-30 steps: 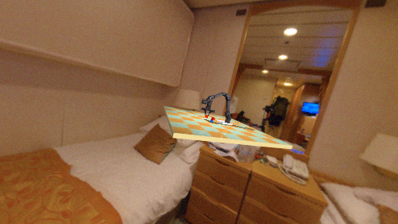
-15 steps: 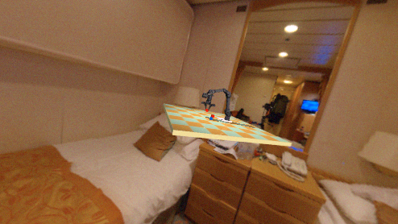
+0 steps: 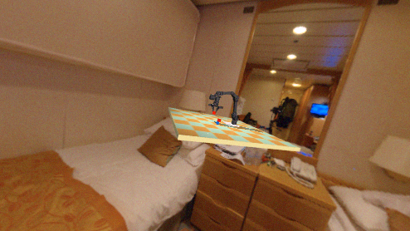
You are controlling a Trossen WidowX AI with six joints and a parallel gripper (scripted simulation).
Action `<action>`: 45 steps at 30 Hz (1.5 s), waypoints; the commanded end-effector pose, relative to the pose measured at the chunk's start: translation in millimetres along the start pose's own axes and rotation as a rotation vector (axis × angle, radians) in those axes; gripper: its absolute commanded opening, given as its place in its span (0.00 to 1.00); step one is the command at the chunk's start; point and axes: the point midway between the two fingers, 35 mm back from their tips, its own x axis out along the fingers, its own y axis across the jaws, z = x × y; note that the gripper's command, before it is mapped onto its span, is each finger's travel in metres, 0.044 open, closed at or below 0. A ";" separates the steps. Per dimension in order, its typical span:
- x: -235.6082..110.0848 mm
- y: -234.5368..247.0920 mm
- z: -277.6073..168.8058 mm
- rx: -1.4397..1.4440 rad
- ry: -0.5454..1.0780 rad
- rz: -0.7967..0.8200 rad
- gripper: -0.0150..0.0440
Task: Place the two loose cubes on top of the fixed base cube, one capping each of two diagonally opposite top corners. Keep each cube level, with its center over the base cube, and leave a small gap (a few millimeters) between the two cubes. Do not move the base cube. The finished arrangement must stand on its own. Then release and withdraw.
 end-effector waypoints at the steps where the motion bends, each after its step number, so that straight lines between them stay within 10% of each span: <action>1: -0.7 6.3 10.3 0.057 -0.001 -0.005 0.43; 45: 33.4 76.5 78.5 0.584 -0.014 0.008 0.43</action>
